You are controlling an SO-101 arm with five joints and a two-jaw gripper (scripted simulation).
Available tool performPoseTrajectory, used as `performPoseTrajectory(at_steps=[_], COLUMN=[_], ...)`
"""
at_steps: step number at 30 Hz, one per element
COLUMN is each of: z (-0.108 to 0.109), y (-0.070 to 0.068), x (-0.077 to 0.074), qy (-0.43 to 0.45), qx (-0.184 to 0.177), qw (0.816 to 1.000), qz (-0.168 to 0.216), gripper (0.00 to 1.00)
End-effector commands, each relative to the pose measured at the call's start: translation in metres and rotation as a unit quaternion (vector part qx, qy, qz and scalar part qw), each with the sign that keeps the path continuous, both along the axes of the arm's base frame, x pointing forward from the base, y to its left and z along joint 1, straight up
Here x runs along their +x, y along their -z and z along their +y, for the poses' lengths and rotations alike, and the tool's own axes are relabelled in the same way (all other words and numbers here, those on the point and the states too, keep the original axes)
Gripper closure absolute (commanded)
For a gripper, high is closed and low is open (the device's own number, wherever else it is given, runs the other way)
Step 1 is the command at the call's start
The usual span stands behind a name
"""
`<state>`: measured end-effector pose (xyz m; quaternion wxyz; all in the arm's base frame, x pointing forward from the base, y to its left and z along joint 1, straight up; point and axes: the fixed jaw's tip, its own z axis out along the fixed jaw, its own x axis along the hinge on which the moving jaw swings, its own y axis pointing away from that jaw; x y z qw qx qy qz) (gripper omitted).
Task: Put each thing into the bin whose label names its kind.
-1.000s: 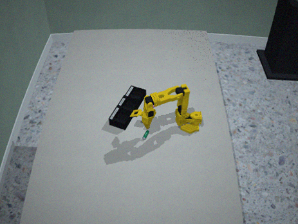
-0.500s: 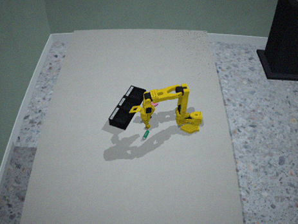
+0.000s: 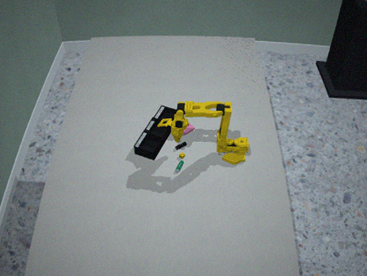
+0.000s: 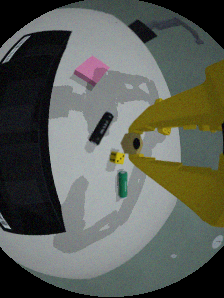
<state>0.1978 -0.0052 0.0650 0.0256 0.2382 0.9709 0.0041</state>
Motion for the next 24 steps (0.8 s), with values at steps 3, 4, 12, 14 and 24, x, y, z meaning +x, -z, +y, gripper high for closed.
performPoseTrajectory(at_steps=[3, 4, 12, 14, 24], z=[-0.006, -0.006, -0.017, -0.017, -0.060], y=[-0.013, -0.013, -0.013, -0.013, -0.013], x=[0.007, 0.007, 0.012, 0.012, 0.025], qy=[0.001, 0.001, 0.007, 0.007, 0.025], qx=[-0.003, -0.003, -0.007, -0.007, -0.023], qw=[0.999, 0.999, 0.999, 0.999, 0.997], qz=[-0.034, -0.034, -0.041, -0.041, -0.062], gripper=[1.00, 1.00, 1.00, 1.00, 1.00])
